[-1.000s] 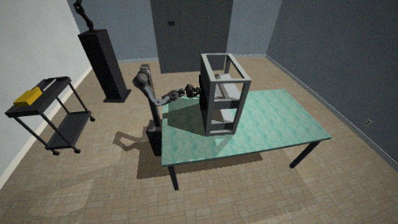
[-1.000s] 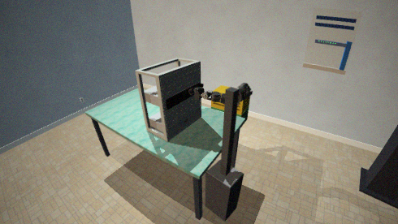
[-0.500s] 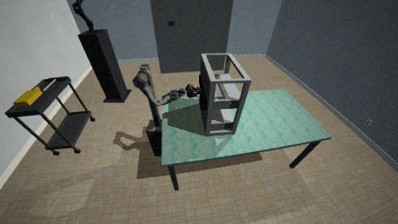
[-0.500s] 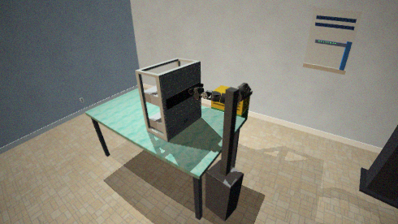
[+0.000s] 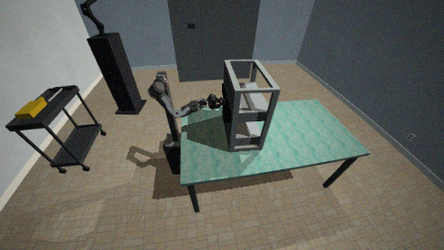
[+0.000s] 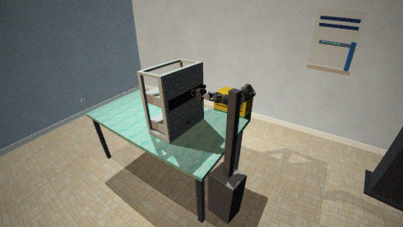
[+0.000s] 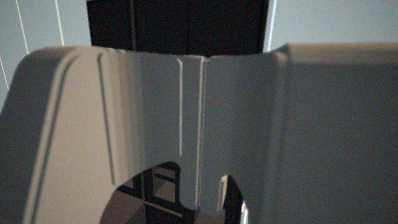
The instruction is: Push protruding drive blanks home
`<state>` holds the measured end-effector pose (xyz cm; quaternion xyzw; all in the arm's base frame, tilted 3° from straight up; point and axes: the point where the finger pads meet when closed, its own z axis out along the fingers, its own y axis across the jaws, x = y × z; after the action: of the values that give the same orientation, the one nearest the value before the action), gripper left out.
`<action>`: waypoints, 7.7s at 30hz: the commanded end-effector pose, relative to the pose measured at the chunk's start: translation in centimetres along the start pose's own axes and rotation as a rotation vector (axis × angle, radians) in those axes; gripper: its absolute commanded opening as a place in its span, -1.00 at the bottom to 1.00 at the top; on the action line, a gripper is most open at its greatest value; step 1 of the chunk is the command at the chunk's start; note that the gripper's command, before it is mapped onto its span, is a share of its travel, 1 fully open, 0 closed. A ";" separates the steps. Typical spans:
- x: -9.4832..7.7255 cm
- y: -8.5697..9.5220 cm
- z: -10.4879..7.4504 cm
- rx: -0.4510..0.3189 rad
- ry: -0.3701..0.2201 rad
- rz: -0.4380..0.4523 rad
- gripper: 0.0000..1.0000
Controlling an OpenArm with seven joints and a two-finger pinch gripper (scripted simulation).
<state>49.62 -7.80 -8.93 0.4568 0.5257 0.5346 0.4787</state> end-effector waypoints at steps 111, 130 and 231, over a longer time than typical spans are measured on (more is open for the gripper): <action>0.0 1.2 -9.2 -0.023 0.002 0.003 -1.00; -3.6 -1.2 -9.8 -0.017 -0.001 0.002 -1.00; -11.0 -5.5 -2.3 -0.017 0.001 0.004 -1.00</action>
<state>48.76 -19.26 -14.74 0.4571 0.5211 0.5370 0.4808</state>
